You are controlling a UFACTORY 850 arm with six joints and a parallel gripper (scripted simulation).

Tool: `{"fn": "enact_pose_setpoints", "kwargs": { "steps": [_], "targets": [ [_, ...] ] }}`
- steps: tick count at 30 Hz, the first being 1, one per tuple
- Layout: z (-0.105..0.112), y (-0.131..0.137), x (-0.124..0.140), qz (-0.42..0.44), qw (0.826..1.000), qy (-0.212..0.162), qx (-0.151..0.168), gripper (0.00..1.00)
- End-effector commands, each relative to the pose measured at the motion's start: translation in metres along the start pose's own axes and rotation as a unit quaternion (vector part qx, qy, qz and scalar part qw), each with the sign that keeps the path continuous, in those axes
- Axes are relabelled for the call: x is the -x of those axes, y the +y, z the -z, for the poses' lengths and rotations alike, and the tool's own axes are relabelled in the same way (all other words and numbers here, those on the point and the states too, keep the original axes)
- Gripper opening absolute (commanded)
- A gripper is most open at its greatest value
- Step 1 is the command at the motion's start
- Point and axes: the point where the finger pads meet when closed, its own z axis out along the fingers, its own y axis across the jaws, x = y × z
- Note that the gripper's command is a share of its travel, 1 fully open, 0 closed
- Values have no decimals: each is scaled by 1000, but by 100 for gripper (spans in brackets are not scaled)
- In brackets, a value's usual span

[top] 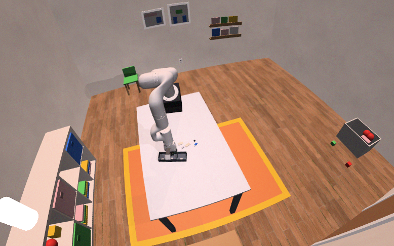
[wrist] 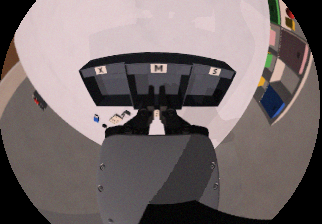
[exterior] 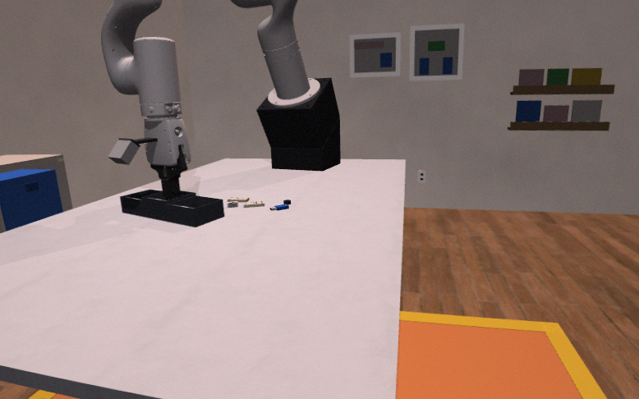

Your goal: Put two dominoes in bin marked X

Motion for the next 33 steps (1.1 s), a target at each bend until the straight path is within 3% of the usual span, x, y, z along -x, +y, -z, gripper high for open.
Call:
{"fn": "enact_pose_setpoints", "kwargs": {
  "steps": [1,7,33],
  "targets": [
    [-13,0,-1,0,1000,1,2,7],
    [-27,0,-1,0,1000,1,2,7],
    [-27,0,-1,0,1000,1,2,7]
  ]
}}
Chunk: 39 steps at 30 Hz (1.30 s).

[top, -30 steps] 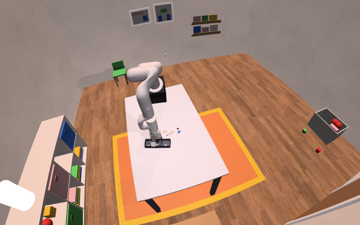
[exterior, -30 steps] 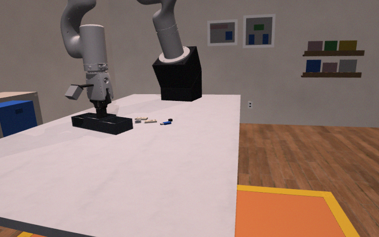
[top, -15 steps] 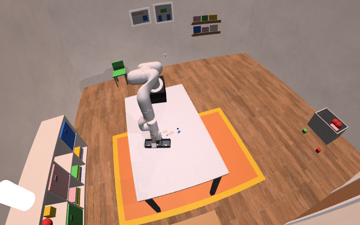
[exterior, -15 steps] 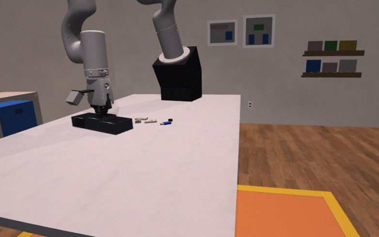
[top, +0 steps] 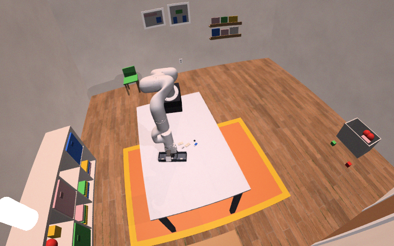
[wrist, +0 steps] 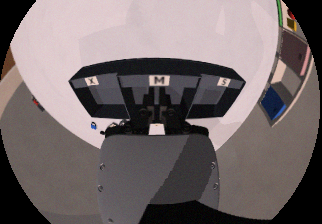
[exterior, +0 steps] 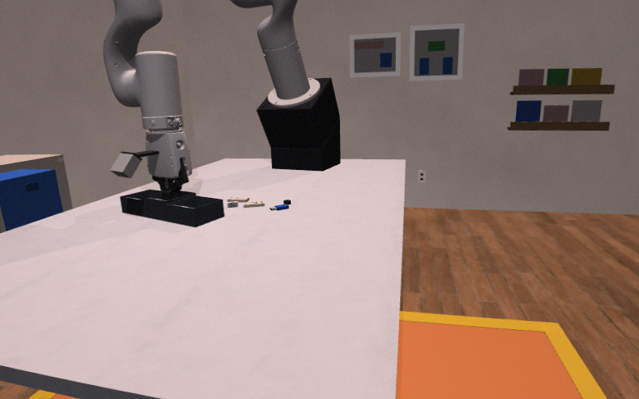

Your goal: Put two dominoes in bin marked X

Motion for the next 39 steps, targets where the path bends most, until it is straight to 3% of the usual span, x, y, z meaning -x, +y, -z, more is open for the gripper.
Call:
{"fn": "enact_pose_setpoints", "kwargs": {
  "steps": [1,22,39],
  "targets": [
    [0,0,-1,0,1000,1,0,7],
    [0,0,-1,0,1000,1,0,7],
    [20,0,-1,0,1000,1,0,7]
  ]
}}
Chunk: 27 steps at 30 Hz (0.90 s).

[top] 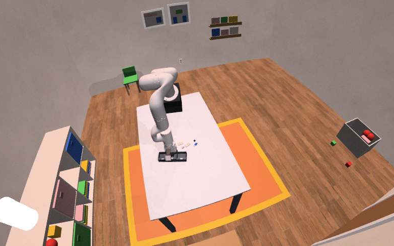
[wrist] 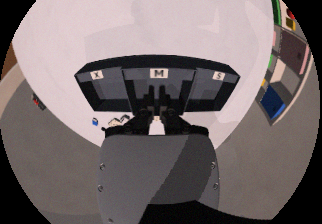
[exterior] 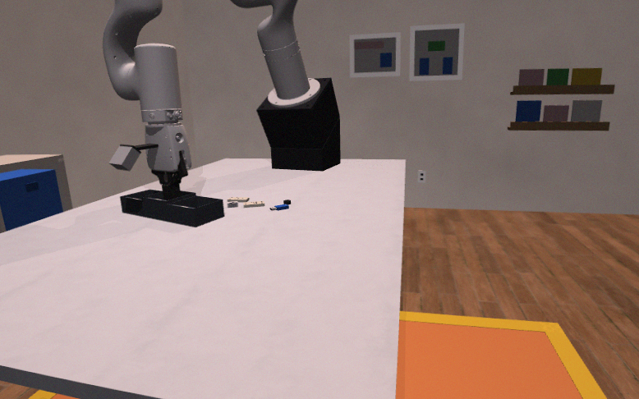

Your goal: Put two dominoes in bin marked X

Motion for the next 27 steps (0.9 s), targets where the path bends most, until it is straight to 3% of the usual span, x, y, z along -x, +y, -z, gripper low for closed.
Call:
{"fn": "enact_pose_setpoints", "kwargs": {
  "steps": [1,9,17,23,27],
  "targets": [
    [7,0,-1,0,1000,1,0,7],
    [15,0,-1,0,1000,1,0,7],
    [45,0,-1,0,1000,1,0,7],
    [45,0,-1,0,1000,1,0,7],
    [45,-20,-2,0,1000,1,0,7]
  ]
}}
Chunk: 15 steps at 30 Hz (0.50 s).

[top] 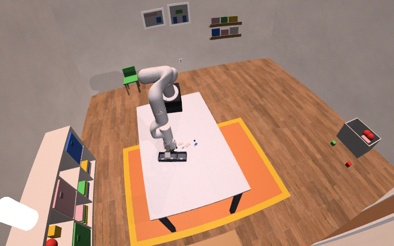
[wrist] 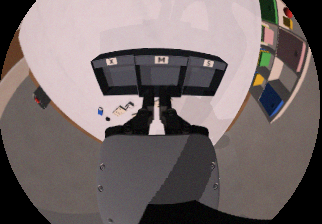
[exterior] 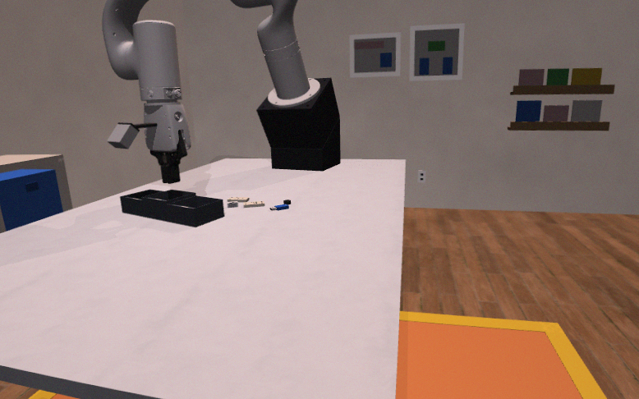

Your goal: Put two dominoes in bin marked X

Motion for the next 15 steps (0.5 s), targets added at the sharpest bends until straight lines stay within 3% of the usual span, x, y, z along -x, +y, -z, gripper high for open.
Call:
{"fn": "enact_pose_setpoints", "kwargs": {
  "steps": [1,15],
  "targets": [
    [1,-20,-2,0,1000,1,1,7],
    [1,-80,-5,0,1000,1,1,7]
  ]
}}
